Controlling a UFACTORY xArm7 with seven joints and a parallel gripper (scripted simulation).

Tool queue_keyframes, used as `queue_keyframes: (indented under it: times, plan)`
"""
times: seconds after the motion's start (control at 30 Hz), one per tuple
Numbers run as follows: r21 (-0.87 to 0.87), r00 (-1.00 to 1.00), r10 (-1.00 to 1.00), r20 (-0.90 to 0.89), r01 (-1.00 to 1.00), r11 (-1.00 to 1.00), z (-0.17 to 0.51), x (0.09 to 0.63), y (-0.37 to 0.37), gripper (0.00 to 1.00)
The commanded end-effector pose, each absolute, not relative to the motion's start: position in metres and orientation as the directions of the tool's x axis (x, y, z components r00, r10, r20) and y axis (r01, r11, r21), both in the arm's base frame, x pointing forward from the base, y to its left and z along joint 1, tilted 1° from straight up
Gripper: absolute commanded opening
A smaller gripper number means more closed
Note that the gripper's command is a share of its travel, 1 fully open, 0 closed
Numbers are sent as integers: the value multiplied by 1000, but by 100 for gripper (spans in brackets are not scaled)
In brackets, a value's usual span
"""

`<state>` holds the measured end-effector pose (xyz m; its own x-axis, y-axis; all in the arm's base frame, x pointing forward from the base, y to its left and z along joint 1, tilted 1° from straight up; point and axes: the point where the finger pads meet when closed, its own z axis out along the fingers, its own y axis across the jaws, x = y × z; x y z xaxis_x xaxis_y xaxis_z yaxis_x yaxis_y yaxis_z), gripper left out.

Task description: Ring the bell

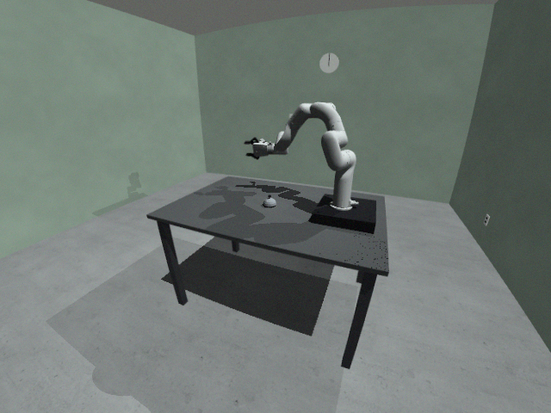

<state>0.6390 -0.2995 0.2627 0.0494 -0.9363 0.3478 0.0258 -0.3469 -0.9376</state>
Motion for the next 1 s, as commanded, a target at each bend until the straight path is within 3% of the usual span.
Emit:
queue_keyframes:
  times: [0.0, 0.67, 0.97]
  plan:
    - [-936, 48, -935, 351, 30, -349, 266, 640, -300, 100]
    - [-932, 57, -930, 362, 28, -361, 265, 640, -297, 100]
    - [-822, 237, -795, 559, 32, -569, 244, 636, -246, 100]
